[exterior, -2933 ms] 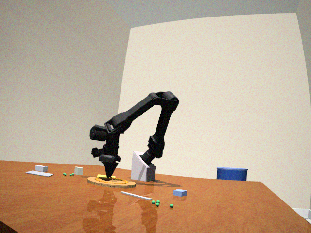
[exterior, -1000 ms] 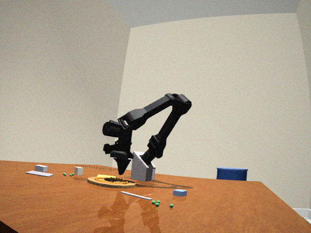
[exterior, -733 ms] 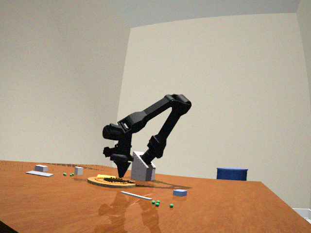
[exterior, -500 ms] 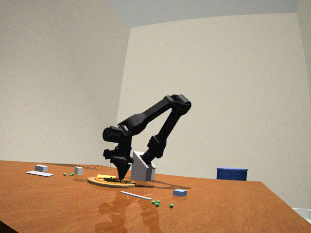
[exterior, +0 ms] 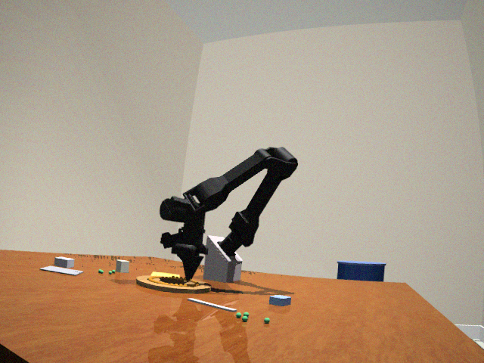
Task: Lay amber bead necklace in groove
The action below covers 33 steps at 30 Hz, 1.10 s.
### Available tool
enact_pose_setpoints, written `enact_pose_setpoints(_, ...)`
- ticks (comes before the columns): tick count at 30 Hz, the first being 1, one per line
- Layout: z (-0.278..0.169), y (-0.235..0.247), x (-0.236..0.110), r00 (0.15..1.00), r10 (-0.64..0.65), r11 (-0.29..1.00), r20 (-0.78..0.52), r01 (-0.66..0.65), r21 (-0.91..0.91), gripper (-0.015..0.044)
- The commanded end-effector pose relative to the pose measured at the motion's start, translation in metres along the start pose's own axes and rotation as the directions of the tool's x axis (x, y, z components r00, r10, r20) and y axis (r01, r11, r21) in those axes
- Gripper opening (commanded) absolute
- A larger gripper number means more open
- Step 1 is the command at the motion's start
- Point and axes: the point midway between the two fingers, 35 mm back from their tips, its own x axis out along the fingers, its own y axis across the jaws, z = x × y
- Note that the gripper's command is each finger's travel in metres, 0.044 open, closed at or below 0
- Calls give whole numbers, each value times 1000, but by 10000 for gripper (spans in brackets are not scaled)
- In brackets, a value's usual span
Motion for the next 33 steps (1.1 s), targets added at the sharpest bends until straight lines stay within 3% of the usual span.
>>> enact_pose_setpoints(1, 0, 0, 0, 1000, 0, 1000, 0, 0, -1, 0)
enact_pose_setpoints(33, -1, -1, -6, 1000, 1, 1000, -6, -1, 4, 0)
